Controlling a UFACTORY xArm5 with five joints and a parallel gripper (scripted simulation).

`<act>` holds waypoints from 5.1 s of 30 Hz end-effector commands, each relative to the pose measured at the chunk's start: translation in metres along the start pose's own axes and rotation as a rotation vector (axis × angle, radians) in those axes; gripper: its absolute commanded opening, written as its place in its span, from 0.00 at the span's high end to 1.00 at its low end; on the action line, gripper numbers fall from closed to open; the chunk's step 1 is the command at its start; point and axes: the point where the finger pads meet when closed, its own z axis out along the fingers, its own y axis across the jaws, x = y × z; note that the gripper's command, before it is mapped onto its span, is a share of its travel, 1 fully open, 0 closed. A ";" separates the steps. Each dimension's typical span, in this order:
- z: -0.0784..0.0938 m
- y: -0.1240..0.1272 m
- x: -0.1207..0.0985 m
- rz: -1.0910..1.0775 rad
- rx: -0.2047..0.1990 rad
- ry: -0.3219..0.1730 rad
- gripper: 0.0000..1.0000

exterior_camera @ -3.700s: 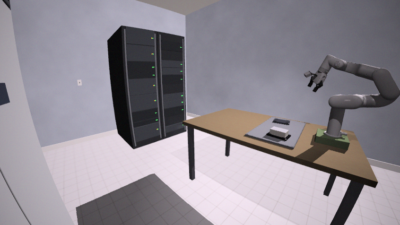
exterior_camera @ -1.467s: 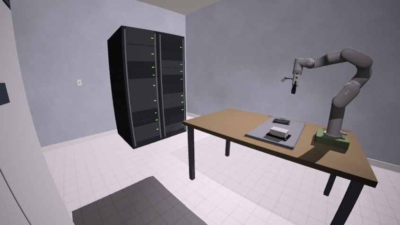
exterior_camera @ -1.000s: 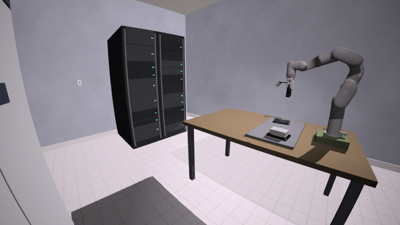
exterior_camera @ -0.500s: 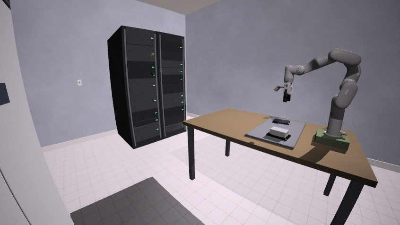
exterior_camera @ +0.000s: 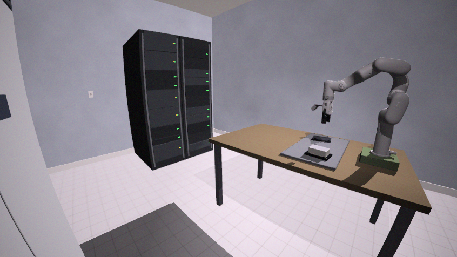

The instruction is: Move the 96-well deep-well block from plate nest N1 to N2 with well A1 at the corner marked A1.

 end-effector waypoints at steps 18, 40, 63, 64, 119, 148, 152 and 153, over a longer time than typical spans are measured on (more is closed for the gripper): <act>0.066 -0.074 -0.009 0.001 0.004 0.001 0.00; 0.104 -0.116 -0.015 0.001 0.004 -0.001 0.00; 0.124 -0.116 -0.015 0.001 0.004 -0.001 0.00; 0.126 -0.116 -0.015 0.001 0.004 -0.001 0.00; 0.178 -0.115 -0.014 0.001 0.004 -0.002 0.00; 0.192 -0.115 -0.014 0.001 0.004 -0.002 0.00; 0.192 -0.115 -0.014 0.001 0.004 -0.002 0.00; 0.192 -0.115 -0.014 0.001 0.004 -0.002 0.00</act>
